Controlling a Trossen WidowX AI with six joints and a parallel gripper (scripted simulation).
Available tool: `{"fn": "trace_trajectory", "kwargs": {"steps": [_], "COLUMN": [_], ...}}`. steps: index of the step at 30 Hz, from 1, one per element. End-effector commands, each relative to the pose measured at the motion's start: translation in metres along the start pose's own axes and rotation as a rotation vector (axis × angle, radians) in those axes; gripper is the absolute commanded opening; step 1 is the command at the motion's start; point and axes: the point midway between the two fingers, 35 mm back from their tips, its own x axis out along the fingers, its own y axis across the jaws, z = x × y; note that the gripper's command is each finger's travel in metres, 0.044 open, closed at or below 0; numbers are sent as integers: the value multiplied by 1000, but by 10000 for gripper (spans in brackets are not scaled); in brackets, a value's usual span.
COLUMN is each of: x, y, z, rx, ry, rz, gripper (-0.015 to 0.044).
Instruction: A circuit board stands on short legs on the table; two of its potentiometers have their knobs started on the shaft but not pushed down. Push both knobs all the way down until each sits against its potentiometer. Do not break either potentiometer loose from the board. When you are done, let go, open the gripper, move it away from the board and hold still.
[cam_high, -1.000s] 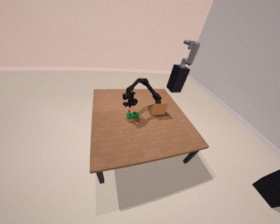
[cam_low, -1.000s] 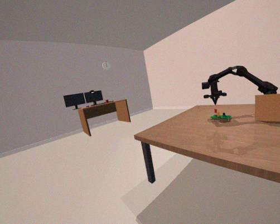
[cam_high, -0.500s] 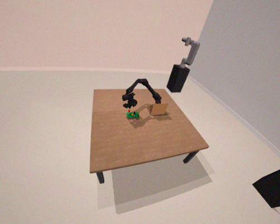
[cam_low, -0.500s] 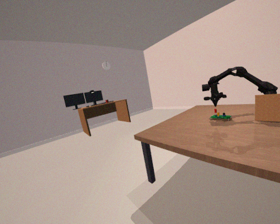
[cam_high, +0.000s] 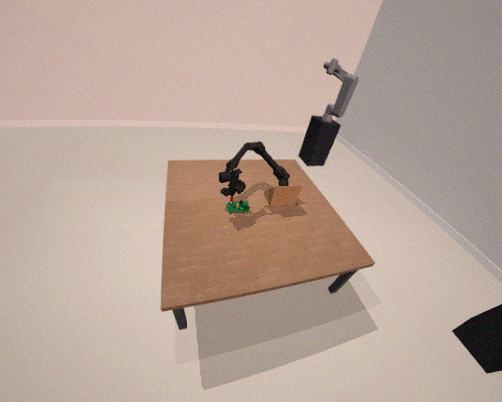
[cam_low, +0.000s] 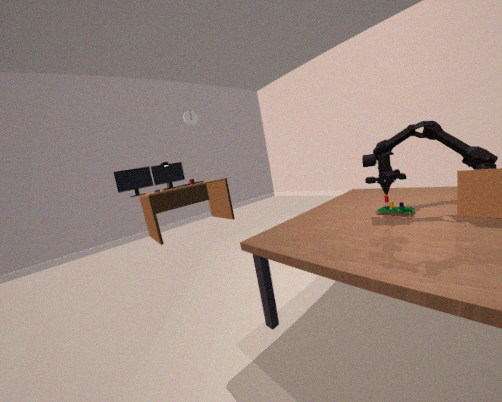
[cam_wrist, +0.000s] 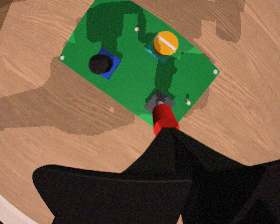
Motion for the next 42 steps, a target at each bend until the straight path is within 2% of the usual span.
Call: {"fn": "trace_trajectory", "kwargs": {"steps": [1, 42], "x": [2, 7], "y": [0, 0], "z": [0, 0], "rx": [-6, -6], "ry": [4, 4], "rz": [0, 0], "gripper": [0, 0]}}
